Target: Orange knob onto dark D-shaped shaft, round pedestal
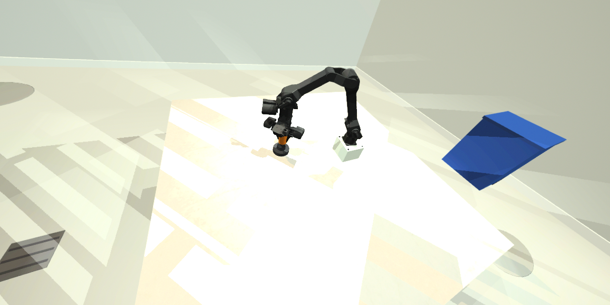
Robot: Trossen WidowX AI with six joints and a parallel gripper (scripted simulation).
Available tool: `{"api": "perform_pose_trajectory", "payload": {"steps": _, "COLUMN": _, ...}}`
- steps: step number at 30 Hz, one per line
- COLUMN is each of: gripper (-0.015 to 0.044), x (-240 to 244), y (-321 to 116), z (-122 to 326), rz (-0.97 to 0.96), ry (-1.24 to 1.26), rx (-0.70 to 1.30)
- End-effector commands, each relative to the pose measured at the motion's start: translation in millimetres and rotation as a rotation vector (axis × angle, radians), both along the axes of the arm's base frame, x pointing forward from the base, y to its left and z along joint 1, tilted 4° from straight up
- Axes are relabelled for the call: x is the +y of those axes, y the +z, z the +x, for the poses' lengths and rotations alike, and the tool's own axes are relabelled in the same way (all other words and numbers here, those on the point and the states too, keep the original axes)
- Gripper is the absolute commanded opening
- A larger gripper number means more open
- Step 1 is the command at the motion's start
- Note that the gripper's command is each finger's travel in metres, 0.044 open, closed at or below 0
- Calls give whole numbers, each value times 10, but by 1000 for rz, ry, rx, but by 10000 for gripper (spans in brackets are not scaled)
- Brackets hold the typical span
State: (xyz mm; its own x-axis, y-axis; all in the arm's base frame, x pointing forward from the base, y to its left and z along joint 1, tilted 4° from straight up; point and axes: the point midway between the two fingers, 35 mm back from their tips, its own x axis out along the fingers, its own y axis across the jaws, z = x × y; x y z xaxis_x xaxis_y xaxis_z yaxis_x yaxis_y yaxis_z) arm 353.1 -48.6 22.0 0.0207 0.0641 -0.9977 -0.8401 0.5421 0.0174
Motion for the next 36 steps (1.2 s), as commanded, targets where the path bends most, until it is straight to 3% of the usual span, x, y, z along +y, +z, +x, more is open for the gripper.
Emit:
{"api": "perform_pose_trajectory", "payload": {"steps": 1, "gripper": 0, "x": 4, "y": 30, "z": -14, "rz": 0, "ry": 45, "rx": -11}}
{"api": "perform_pose_trajectory", "payload": {"steps": 36, "gripper": 0, "x": 0, "y": 19, "z": 26, "rz": 0, "ry": 45, "rx": -12}}
